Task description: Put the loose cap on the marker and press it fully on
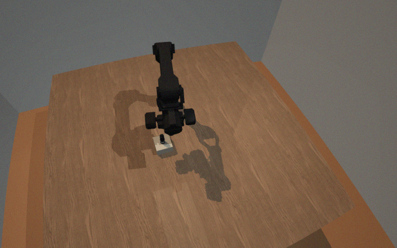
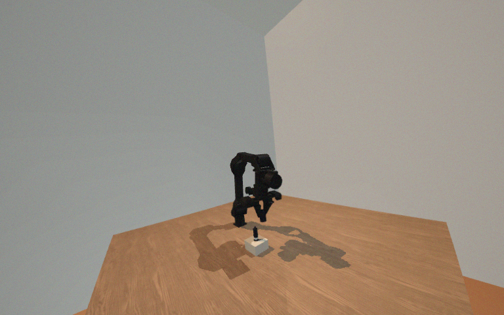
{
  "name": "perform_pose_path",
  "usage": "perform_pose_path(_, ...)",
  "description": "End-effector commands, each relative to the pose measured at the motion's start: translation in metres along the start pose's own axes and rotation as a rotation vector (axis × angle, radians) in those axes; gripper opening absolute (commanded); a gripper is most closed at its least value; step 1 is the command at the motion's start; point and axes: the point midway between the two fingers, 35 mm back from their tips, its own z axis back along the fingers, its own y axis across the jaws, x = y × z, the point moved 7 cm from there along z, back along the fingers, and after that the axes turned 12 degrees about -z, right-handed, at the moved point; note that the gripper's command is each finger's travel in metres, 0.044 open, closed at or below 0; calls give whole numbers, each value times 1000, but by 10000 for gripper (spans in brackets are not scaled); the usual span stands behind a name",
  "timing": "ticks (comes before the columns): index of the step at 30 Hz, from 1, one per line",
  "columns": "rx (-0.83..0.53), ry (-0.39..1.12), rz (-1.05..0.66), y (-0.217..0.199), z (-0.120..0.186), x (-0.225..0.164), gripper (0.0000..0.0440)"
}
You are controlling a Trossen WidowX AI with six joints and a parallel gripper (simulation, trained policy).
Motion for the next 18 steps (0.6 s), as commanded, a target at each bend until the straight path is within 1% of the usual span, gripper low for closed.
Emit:
perform_pose_path(1, -6, -1, -38, 13, 4, 2, 0)
perform_pose_path(11, -19, -13, -124, 37, 2, 2, 0)
perform_pose_path(18, -32, -32, -146, 41, -9, -1, 0)
